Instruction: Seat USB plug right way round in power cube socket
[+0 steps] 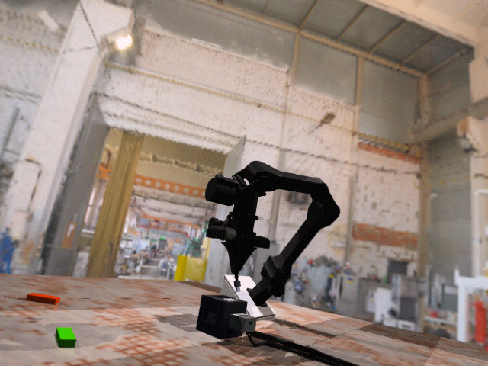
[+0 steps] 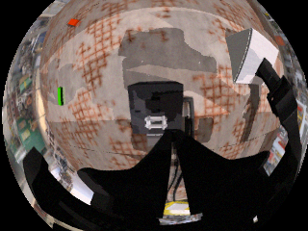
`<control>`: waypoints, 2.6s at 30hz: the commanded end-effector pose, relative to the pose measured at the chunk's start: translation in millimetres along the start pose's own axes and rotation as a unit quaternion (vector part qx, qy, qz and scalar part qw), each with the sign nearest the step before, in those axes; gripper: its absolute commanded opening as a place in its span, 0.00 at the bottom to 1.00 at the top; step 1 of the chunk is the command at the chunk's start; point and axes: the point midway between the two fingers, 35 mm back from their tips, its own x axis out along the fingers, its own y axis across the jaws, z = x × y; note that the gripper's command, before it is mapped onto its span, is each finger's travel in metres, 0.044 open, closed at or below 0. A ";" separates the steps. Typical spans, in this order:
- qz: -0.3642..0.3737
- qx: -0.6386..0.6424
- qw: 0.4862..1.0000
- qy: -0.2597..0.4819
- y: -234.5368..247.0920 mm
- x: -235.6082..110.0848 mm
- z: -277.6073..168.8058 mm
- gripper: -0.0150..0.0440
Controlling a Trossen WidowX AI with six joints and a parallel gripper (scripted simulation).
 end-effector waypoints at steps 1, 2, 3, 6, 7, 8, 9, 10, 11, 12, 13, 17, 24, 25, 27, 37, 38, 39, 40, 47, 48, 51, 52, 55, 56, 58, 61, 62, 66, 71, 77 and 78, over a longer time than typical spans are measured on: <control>-0.001 -0.040 0.999 0.000 -0.5 0.8 0.1 0.25; -0.001 -0.054 0.999 0.000 -0.6 0.8 0.0 0.25; -0.001 -0.068 0.998 0.000 -0.6 0.9 0.0 0.25; -0.001 -0.110 0.994 0.000 -0.6 1.0 0.0 0.25; -0.001 -0.123 0.992 0.000 -0.6 1.0 0.0 0.25; -0.001 -0.136 0.991 0.000 -0.6 1.0 0.0 0.25; -0.001 -0.149 0.989 0.000 -0.6 1.0 0.0 0.25; -0.001 -0.162 0.987 0.000 -0.6 1.0 0.0 0.25; -0.001 -0.175 0.985 0.000 -0.6 1.0 0.0 0.25; -0.001 -0.188 0.982 0.000 -0.6 1.0 0.0 0.25; -0.001 -0.201 0.980 0.000 -0.6 1.0 0.0 0.25; -0.001 -0.251 0.968 0.001 -0.6 1.0 0.0 0.25; -0.001 -0.339 0.941 0.001 -0.6 1.0 0.0 0.25; -0.001 -0.351 0.936 0.001 -0.6 1.0 0.0 0.25; -0.001 -0.376 0.927 0.001 -0.6 1.0 0.0 0.25; -0.001 -0.493 0.870 0.001 -0.6 1.0 0.0 0.25; -0.001 -0.505 0.863 0.001 -0.6 1.0 0.0 0.25; -0.001 -0.516 0.857 0.001 -0.6 1.0 0.0 0.25; -0.001 -0.527 0.850 0.001 -0.6 1.0 0.0 0.25; -0.001 -0.603 0.798 0.001 -0.6 1.0 0.0 0.25; -0.001 -0.613 0.790 0.001 -0.6 1.0 0.0 0.25; -0.001 -0.644 0.765 0.001 -0.6 1.0 0.0 0.25; -0.001 -0.654 0.757 0.001 -0.6 1.0 0.0 0.25; -0.001 -0.683 0.731 0.001 -0.6 1.0 0.0 0.25; -0.001 -0.692 0.722 0.001 -0.6 1.0 0.0 0.25; -0.001 -0.711 0.703 0.001 -0.6 1.0 0.0 0.25; -0.001 -0.738 0.675 0.001 -0.6 1.0 0.0 0.25; -0.001 -0.747 0.665 0.001 -0.6 1.0 0.0 0.25; -0.001 -0.781 0.625 0.001 -0.6 1.0 0.0 0.25; -0.001 -0.820 0.573 0.001 -0.6 1.0 0.0 0.25; -0.001 -0.862 0.507 0.001 -0.6 1.0 0.0 0.25; -0.001 -0.869 0.495 0.001 -0.6 1.0 0.0 0.25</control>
